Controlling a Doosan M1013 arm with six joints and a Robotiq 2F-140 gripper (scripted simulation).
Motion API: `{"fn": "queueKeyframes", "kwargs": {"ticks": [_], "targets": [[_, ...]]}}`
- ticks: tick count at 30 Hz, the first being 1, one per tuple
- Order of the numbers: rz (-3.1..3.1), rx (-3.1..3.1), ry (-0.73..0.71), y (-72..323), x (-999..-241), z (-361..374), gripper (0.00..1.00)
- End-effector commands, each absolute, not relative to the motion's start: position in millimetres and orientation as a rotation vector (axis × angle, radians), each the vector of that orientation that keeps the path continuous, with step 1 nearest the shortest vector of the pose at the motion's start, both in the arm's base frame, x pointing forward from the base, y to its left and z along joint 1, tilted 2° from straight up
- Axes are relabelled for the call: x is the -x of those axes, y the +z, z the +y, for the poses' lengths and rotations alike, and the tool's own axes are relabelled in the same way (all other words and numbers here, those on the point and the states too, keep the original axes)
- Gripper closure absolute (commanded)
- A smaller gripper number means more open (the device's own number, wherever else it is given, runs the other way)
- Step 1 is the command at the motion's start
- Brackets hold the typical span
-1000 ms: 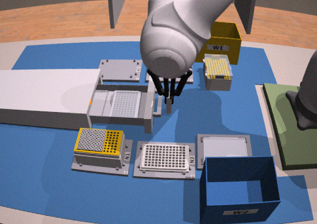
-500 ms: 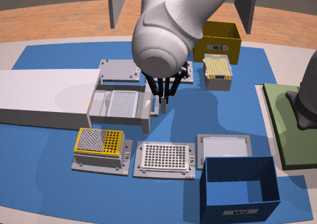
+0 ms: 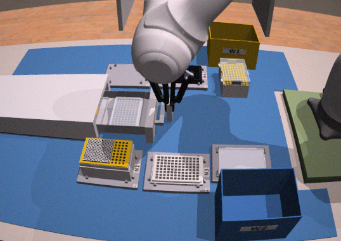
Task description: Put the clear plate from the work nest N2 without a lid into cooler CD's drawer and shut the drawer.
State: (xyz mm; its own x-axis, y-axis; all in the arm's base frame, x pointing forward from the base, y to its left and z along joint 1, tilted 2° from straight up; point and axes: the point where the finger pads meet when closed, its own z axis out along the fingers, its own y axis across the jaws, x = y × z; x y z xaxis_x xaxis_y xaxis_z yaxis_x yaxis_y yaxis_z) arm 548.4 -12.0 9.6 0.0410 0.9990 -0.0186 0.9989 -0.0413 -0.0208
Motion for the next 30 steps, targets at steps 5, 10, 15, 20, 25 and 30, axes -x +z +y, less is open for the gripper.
{"fn": "queueKeyframes", "kwargs": {"ticks": [5,10,15,20,25,30], "targets": [[-2.174,2.265,0.043,10,-557,-12,1.0],[-2.174,2.265,0.043,9,-562,-12,1.0],[-2.174,2.265,0.043,9,-567,-13,1.0],[-2.174,2.265,0.043,9,-573,-13,1.0],[-2.174,2.265,0.043,9,-579,-13,1.0],[-2.174,2.265,0.043,9,-586,-13,1.0]]}}
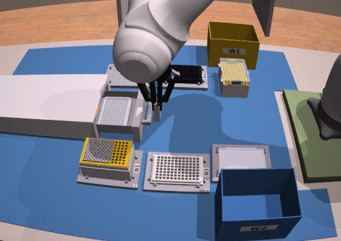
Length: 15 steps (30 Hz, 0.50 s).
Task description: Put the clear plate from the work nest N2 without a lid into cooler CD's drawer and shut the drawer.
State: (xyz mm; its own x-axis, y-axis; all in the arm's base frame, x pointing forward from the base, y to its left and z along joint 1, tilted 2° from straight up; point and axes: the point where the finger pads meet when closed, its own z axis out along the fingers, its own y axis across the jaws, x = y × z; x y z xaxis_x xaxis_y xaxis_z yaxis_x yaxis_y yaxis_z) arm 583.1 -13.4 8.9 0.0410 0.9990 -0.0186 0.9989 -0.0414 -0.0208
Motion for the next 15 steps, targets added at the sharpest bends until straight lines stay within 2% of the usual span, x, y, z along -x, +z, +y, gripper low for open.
{"fn": "queueKeyframes", "kwargs": {"ticks": [1,15], "targets": [[-2.174,2.265,0.043,9,-587,-14,1.0],[-2.174,2.265,0.043,9,-602,-14,1.0]]}}
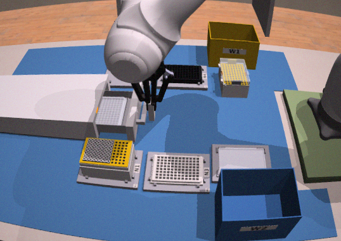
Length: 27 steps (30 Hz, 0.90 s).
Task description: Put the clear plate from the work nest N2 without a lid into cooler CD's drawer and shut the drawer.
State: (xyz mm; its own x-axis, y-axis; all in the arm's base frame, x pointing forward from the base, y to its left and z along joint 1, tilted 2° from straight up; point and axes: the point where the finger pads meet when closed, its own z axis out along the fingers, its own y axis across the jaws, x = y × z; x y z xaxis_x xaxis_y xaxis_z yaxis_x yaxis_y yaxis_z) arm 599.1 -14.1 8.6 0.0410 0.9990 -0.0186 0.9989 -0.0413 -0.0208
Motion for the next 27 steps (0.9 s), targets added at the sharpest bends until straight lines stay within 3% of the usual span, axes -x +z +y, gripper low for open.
{"fn": "queueKeyframes", "kwargs": {"ticks": [1,27], "targets": [[-2.174,2.265,0.043,9,-603,-14,1.0],[-2.174,2.265,0.043,8,-632,-15,1.0]]}}
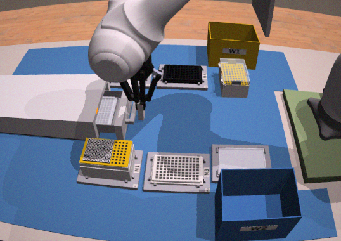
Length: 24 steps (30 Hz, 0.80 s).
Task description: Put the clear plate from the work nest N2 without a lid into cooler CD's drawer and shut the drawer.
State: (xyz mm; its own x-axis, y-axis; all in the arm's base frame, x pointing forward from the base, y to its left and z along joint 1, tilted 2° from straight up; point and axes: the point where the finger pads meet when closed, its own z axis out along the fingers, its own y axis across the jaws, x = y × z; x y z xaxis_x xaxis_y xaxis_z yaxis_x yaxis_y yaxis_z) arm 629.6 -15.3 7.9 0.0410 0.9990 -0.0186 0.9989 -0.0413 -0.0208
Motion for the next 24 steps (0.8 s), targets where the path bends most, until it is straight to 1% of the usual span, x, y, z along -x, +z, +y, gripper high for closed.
{"fn": "queueKeyframes", "kwargs": {"ticks": [1,24], "targets": [[-2.174,2.265,0.043,8,-633,-15,1.0],[-2.174,2.265,0.043,7,-660,-17,1.0]]}}
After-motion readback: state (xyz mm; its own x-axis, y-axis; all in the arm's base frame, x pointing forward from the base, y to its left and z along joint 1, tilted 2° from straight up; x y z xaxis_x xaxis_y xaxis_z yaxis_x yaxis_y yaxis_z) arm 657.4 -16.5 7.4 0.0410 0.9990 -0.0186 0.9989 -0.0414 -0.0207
